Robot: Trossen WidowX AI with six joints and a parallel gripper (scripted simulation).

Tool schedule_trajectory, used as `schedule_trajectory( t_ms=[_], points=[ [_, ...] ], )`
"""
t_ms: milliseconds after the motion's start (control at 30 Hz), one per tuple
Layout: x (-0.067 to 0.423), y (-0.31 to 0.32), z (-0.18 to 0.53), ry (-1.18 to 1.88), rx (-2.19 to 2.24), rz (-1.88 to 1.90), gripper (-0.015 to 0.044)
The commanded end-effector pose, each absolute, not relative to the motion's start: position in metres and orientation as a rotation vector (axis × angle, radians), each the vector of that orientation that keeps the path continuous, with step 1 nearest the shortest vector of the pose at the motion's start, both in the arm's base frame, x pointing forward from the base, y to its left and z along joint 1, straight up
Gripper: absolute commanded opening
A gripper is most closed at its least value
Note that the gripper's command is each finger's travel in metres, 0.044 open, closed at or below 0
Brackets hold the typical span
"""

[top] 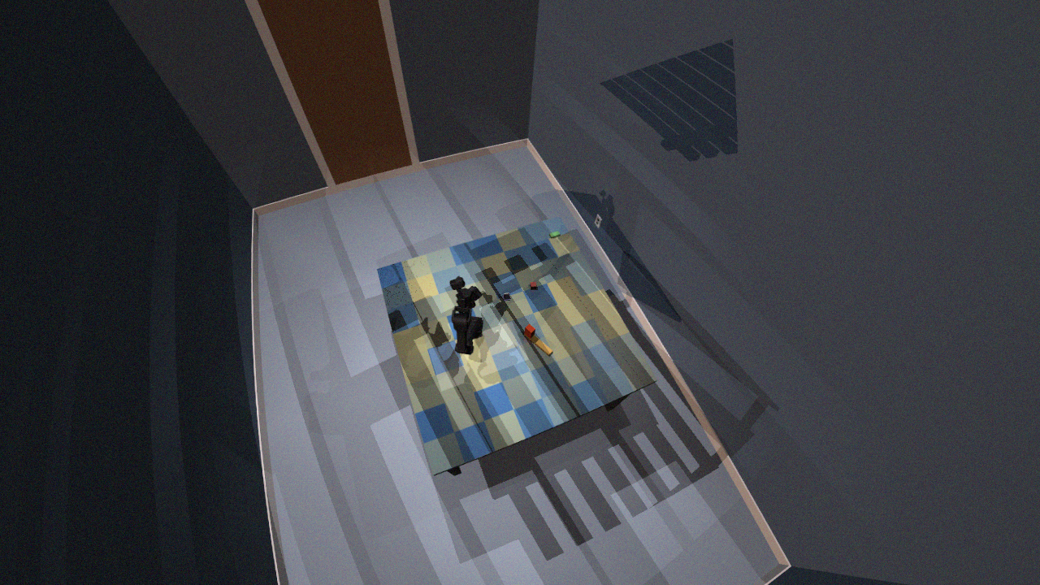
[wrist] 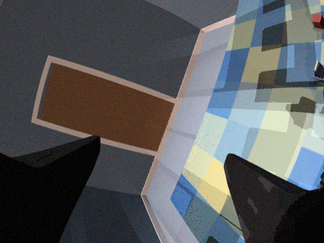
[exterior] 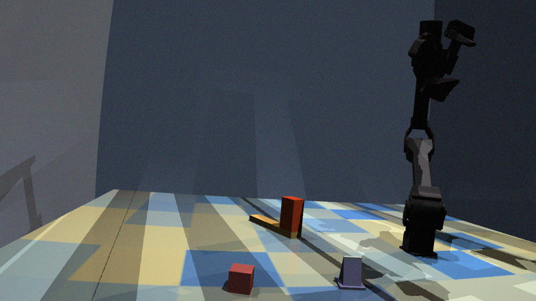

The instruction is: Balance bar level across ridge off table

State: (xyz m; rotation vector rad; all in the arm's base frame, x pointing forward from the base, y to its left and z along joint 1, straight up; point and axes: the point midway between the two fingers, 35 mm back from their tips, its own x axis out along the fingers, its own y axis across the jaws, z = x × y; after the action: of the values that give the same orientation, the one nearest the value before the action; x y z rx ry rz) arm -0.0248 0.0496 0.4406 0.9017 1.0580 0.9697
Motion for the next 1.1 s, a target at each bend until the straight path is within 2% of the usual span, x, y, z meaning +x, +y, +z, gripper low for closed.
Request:
schedule_trajectory(
  t_ms=[0, 67, 100, 600, 1067],
  points=[
    [-0.024, 0.050, 0.440, 1.057, 0.902, 0.966, 0.0374],
    [-0.019, 0.055, 0.439, 1.050, 0.906, 0.934, 0.0321],
    [-0.015, 0.059, 0.438, 1.045, 0.909, 0.910, 0.0315],
    [0.047, 0.098, 0.429, 0.998, 0.880, 0.601, 0.0315],
    [0.113, 0.110, 0.413, 0.977, 0.840, 0.335, 0.0315]
  ],
)
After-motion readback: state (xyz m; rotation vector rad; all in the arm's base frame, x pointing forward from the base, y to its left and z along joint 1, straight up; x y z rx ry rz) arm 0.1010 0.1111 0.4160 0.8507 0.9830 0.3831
